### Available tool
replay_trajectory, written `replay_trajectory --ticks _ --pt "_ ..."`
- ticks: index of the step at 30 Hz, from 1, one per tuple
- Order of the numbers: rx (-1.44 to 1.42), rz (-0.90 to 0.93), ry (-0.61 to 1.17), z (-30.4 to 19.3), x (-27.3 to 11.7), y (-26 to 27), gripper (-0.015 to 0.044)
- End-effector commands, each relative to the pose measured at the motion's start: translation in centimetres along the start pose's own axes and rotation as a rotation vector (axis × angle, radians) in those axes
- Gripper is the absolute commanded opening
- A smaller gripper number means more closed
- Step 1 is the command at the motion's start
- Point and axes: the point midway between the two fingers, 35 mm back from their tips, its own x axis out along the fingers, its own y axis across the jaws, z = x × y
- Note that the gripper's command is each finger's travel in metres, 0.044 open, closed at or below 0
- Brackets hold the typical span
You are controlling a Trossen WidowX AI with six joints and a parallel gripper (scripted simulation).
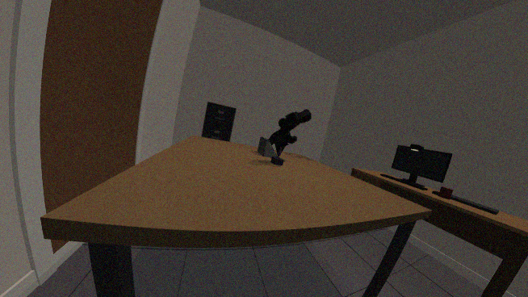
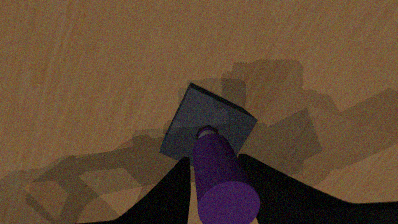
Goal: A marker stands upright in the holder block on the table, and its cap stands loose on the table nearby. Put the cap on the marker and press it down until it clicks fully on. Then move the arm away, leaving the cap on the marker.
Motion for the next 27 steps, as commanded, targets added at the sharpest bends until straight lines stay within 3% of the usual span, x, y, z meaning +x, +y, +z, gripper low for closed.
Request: replay_trajectory --ticks 1,9,12,17,21,27 --pt "0.0 0.0 0.0 0.0 0.0 0.0 0.0236" --pt "0.0 0.0 0.0 0.0 0.0 0.0 0.044" --pt "0.0 -0.002 0.001 0.1 -1.0 -0.1 0.044" --pt "0.001 -0.002 0.002 0.0 -7.3 -0.1 0.044" --pt "0.001 -0.002 0.002 -0.1 -7.5 -0.1 0.044" --pt "0.382 0.0 -0.001 -0.2 -6.8 -0.3 0.0282"
